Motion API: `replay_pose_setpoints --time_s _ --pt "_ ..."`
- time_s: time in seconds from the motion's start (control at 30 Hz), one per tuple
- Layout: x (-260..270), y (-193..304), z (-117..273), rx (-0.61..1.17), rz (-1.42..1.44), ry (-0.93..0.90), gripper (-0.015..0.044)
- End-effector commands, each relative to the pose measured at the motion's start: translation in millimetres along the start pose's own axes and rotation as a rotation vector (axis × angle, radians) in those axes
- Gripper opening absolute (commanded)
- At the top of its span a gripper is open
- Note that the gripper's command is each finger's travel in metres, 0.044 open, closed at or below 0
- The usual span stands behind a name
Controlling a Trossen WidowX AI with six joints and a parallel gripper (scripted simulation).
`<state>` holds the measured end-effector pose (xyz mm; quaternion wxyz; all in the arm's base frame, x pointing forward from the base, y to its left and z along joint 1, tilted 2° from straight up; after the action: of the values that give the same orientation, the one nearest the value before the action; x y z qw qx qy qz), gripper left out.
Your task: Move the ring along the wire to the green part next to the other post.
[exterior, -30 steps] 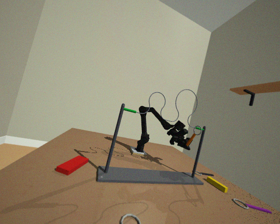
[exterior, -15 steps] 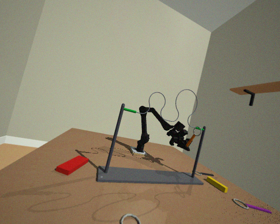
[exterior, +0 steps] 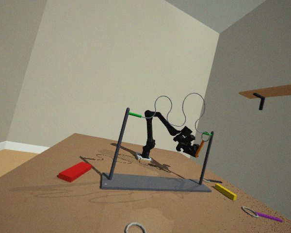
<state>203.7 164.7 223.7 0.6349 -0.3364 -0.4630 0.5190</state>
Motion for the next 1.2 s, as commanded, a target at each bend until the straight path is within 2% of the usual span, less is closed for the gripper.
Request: replay_pose_setpoints --time_s 0.0,0.4,1.0,1.07,1.17 --pt "0 0 4 0.0 -0.002 0.002 0.016" --pt "0 0 49 0.002 -0.006 0.005 0.016" --pt "0 0 49 0.002 -0.006 0.005 0.016" --pt "1 1 56 0.007 -0.003 0.004 0.0212" --pt "1 1 85 0.01 -0.002 0.005 0.0291"
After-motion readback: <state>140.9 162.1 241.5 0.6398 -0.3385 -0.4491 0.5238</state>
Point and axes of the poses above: the point midway between the two fingers, 35 mm back from their tips, its own z axis back along the fingers, its own x axis across the jaws, y = z × x, the point moved 10 cm from there along z, back along the fingers, and after that the axes turned 9 degrees about -z, right-handed, at the moved point
